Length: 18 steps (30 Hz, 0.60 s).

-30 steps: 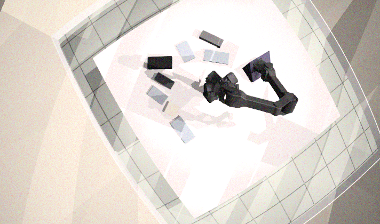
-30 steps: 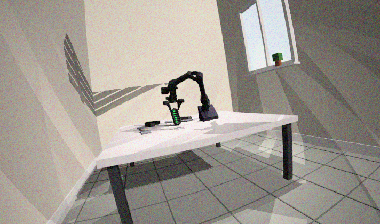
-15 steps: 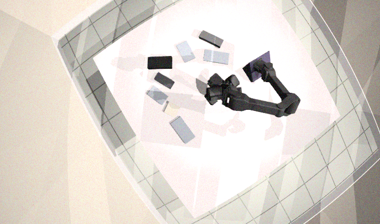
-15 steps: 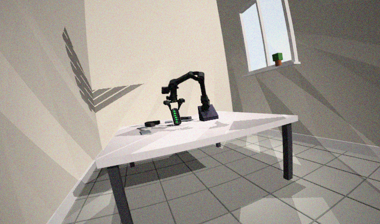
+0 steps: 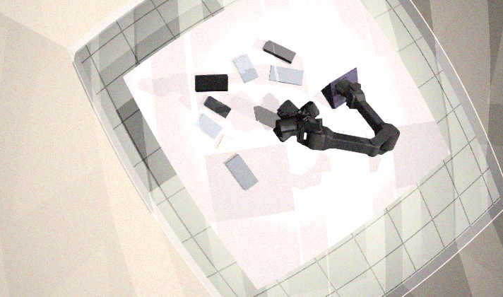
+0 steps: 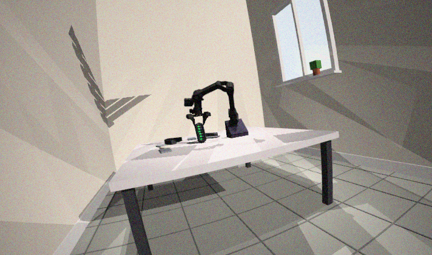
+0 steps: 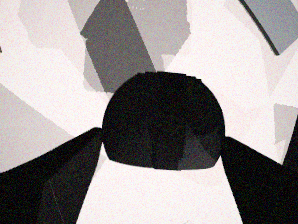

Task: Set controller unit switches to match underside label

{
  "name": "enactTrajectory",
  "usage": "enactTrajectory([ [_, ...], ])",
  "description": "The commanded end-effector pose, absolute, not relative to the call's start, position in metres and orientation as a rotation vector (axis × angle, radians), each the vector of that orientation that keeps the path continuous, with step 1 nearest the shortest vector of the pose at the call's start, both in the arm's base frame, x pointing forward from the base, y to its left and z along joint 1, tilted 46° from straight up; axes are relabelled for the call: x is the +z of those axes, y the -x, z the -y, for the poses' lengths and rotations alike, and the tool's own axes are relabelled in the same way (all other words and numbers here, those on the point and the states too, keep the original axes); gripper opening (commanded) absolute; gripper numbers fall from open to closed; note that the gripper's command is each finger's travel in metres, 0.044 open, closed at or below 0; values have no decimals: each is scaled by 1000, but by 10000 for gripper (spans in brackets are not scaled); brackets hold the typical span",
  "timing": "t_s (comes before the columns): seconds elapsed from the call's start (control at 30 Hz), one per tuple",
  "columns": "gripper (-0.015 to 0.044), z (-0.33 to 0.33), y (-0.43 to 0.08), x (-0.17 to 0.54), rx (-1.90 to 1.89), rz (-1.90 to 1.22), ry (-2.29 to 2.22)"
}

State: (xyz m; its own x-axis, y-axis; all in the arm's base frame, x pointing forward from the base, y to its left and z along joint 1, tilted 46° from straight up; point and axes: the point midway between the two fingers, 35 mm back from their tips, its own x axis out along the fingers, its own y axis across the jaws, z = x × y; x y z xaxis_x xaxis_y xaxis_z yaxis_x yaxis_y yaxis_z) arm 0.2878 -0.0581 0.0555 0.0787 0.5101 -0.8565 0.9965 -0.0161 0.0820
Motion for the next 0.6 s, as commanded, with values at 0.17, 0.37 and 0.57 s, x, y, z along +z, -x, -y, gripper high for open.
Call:
enactTrajectory([
  [0.17,338,50,-287,64,-816,-1546,-1648],
  [0.37,338,47,-287,67,-806,-1555,-1657],
  [0.57,338,44,-287,70,-796,-1565,-1666],
])
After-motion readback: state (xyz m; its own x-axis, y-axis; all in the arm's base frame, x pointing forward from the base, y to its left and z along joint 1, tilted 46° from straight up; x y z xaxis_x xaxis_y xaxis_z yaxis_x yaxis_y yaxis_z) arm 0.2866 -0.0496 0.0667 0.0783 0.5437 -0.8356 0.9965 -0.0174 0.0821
